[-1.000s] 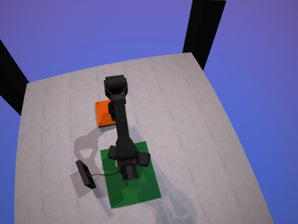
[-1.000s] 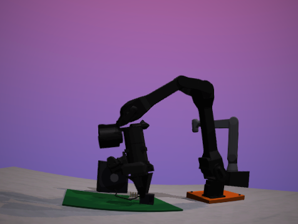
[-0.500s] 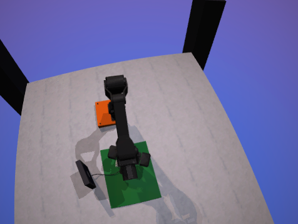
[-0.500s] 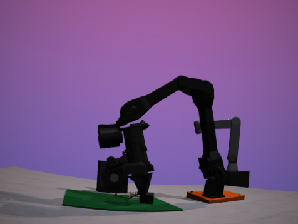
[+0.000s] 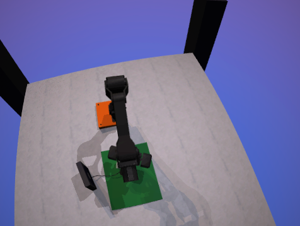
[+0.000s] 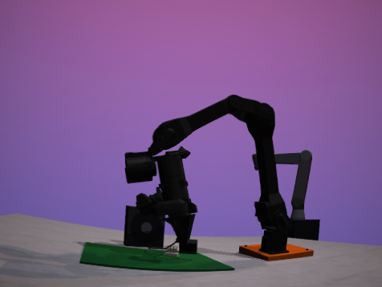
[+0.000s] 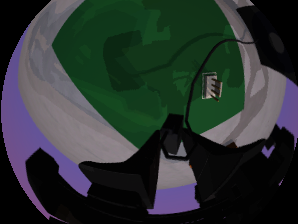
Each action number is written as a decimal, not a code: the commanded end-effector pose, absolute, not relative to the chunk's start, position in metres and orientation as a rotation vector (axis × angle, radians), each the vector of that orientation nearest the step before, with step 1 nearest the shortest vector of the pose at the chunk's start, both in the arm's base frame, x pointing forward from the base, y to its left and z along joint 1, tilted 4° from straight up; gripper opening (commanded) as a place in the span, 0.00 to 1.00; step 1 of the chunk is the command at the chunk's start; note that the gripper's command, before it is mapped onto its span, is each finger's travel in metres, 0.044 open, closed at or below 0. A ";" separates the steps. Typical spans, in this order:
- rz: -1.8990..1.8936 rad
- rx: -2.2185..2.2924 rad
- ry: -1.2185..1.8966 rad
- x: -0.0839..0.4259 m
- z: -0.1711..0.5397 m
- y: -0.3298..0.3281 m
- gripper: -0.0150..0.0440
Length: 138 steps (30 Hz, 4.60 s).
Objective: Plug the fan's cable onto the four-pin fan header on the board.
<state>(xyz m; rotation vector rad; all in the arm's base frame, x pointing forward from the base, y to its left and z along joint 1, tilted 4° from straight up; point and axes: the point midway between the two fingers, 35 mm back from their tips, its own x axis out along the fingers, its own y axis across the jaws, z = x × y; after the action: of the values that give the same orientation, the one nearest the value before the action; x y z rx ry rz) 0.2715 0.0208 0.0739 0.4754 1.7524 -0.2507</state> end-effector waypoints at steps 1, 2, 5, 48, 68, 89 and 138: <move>-0.246 0.472 1.739 0.273 0.091 0.019 0.25; -0.247 0.472 1.739 0.273 0.094 0.019 0.25; -0.247 0.472 1.739 0.273 0.103 0.018 0.25; -0.611 0.771 1.550 0.319 0.158 -0.027 0.25; -0.892 1.035 1.335 0.359 0.158 -0.072 0.25; -1.050 0.857 1.220 0.359 0.135 -0.074 0.25; -1.284 0.403 0.645 0.360 0.113 -0.065 0.25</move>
<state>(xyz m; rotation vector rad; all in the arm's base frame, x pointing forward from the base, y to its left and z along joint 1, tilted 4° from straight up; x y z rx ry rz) 0.3601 -0.0666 0.1095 0.4240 0.7064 -1.2786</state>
